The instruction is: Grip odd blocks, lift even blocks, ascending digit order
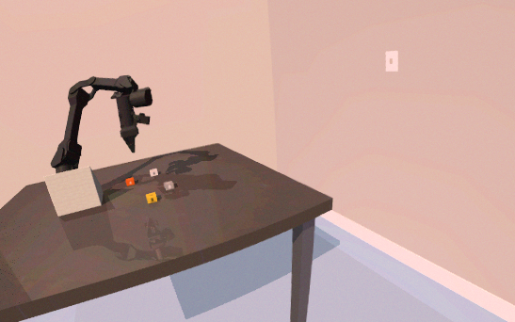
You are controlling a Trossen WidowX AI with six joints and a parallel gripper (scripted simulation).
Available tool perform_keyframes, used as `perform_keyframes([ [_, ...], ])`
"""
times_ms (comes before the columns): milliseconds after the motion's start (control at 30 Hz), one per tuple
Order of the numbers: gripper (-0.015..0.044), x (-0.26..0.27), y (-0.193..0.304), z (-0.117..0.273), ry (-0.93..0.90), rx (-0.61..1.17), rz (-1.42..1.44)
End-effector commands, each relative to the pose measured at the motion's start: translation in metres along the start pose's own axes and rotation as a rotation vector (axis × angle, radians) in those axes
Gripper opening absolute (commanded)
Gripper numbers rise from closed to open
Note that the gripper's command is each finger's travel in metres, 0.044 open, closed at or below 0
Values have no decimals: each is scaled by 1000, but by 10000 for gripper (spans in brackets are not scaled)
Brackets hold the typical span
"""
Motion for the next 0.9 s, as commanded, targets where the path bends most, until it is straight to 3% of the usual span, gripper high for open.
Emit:
perform_keyframes([
  [0, 120, -58, -16, 0, 3, 4, -6],
  [233, 120, -149, -22, -10, -1, 3, -2],
  [500, 120, -152, -22, -10, -2, 3, -2],
  [567, 172, -152, -23, -21, -1, 3, -2],
  [733, 304, -151, -22, -89, -4, 2, -1],
  [867, 400, -151, -22, -91, -4, 2, -1],
])
Point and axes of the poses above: the point midway between the two fingers, 35 mm back from their tips, its own z axis back along the fingers, its own x axis across the jaws, y = z × x, the point moved 2 cm from there along z, back along the fingers, and after that the axes turned 4 degrees about z, right-handed, at the moved point
